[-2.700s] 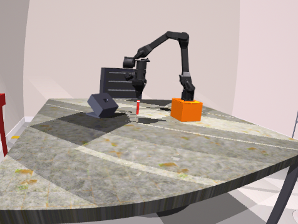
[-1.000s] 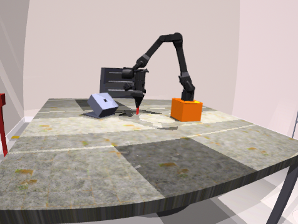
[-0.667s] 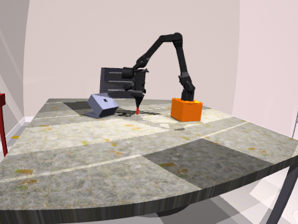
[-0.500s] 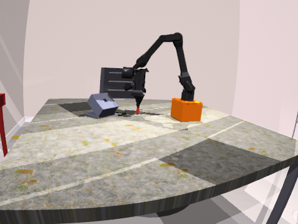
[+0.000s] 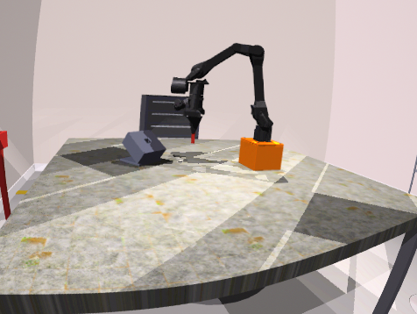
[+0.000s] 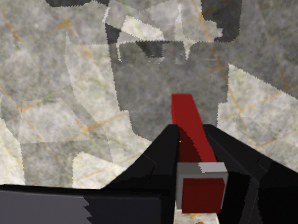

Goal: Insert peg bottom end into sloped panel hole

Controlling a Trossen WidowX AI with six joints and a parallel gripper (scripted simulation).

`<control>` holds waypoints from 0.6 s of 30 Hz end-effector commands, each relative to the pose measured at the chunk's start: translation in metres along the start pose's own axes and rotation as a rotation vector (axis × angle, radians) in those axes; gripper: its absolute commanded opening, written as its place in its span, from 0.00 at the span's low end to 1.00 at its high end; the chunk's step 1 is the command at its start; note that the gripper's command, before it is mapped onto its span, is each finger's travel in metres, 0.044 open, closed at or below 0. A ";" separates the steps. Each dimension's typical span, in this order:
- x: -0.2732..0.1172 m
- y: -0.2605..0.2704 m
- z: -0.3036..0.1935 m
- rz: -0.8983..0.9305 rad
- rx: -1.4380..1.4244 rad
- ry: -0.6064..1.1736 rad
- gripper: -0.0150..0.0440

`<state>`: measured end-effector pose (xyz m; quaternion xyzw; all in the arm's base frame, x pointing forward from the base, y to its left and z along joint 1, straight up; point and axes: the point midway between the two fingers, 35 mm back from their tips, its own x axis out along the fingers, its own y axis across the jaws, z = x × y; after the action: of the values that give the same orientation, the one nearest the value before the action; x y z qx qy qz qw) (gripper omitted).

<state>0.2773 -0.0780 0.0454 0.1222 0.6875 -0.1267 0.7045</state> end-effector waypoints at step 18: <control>-0.014 0.012 0.013 -0.056 -0.150 -0.045 0.25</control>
<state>0.2890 -0.0717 0.0588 0.0645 0.6842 -0.1021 0.7192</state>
